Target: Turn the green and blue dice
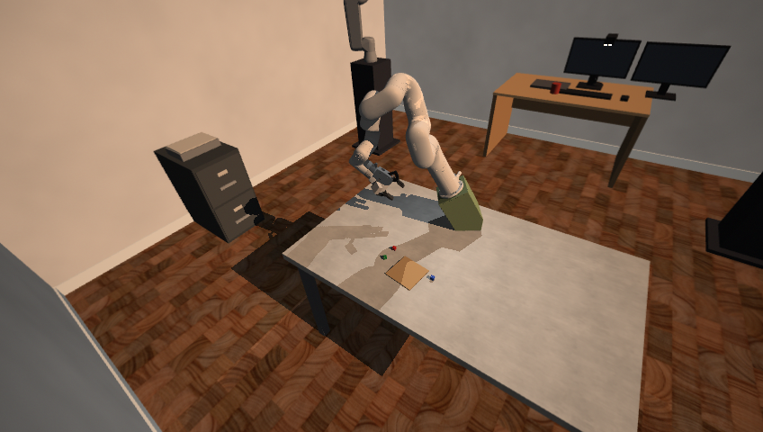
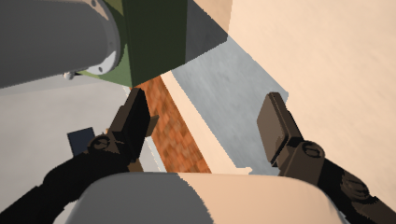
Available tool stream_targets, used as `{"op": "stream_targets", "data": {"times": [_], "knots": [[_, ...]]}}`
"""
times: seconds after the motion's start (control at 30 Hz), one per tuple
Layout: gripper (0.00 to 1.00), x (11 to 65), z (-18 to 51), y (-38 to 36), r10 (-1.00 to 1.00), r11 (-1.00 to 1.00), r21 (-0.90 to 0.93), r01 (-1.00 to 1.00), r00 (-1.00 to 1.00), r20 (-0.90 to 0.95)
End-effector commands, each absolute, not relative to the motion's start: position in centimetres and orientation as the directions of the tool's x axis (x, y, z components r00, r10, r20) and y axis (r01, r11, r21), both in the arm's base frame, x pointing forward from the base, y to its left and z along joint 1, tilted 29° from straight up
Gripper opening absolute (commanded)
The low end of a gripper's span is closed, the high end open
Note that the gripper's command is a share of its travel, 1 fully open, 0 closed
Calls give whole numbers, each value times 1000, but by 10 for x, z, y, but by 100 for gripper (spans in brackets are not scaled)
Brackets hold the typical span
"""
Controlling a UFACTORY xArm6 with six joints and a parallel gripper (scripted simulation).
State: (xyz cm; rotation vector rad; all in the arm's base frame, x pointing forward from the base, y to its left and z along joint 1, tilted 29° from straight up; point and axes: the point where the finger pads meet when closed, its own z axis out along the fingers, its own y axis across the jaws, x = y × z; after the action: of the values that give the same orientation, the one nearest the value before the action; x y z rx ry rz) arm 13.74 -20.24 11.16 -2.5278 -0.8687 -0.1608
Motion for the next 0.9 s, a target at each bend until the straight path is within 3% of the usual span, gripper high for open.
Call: {"op": "stream_targets", "data": {"times": [0.0, 0.6, 0.87], "knots": [[100, 138, 112, -203, 554, -696, -383, 607, 794, 252], [100, 138, 112, -203, 563, -691, -381, 614, 788, 249], [100, 146, 102, -212, 797, -517, -323, 793, 584, 157]]}}
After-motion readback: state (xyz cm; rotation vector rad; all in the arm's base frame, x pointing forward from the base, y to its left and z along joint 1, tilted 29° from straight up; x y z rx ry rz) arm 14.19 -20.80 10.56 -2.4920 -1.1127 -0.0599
